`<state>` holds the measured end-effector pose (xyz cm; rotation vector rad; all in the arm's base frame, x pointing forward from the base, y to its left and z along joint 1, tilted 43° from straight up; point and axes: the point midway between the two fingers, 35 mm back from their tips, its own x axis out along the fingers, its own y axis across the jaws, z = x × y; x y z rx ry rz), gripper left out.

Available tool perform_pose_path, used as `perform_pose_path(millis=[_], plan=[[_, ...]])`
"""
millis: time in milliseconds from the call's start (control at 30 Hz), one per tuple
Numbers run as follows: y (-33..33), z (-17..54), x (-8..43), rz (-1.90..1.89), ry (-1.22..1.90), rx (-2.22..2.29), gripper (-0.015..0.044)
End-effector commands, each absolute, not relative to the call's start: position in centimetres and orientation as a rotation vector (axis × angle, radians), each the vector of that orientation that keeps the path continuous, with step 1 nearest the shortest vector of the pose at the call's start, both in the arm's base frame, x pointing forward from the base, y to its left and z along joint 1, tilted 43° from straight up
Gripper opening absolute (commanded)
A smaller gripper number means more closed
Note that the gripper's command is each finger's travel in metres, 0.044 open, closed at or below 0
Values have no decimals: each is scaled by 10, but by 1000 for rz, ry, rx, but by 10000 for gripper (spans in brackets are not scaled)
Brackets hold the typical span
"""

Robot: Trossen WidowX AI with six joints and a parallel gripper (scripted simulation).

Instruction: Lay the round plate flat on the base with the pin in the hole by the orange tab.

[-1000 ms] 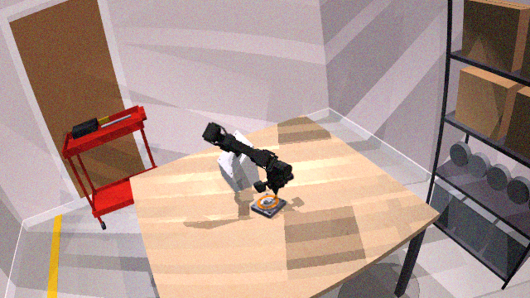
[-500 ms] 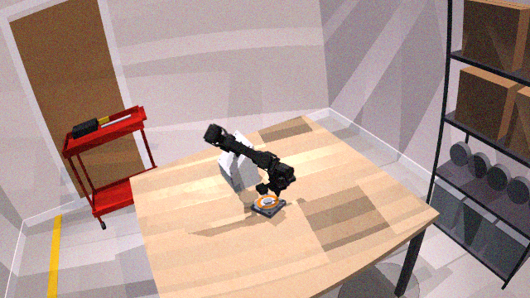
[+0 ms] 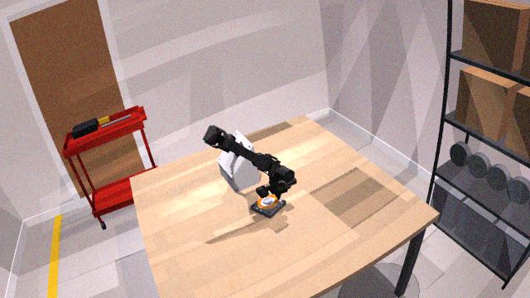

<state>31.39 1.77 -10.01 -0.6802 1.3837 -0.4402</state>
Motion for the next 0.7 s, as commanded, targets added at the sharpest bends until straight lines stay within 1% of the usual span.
perform_pose_path(millis=[0, 667], plan=[[14, -97, 320, -447, 1382, -681, 0], [7, -91, 331, -448, 1382, -681, 0]])
